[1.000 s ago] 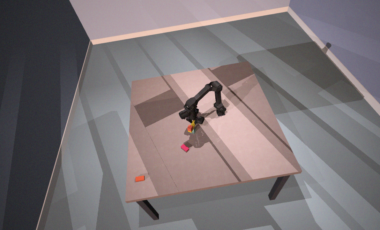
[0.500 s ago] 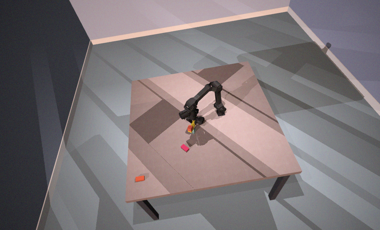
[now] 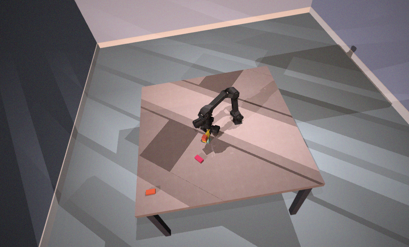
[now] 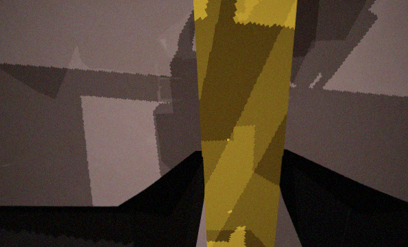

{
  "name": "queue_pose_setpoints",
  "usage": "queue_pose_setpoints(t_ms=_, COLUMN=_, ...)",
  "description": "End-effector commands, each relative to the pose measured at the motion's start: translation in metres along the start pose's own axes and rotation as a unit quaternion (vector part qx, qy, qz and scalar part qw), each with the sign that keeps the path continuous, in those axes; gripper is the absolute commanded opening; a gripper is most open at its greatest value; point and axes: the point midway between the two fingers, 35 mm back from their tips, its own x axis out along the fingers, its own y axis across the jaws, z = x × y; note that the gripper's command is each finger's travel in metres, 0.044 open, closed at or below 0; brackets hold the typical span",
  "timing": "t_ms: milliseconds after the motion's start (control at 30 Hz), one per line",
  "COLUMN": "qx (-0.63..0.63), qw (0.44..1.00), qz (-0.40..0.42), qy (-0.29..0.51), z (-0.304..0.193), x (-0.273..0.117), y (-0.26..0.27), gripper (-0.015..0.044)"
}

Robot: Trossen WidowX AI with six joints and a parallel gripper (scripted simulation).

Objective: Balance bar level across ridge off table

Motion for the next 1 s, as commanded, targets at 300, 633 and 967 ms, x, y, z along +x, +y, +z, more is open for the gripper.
queue_pose_setpoints(t_ms=300, qx=-0.002, qw=1.000, qz=-0.001, qy=0.001, z=-0.0006, x=0.0013, y=-0.0003, gripper=0.0000)
queue_pose_setpoints(t_ms=633, qx=-0.002, qw=1.000, qz=-0.001, qy=0.001, z=-0.0006, x=0.0023, y=-0.0003, gripper=0.0000)
queue_pose_setpoints(t_ms=967, qx=-0.002, qw=1.000, qz=-0.001, qy=0.001, z=-0.0006, x=0.0030, y=-0.0003, gripper=0.0000)
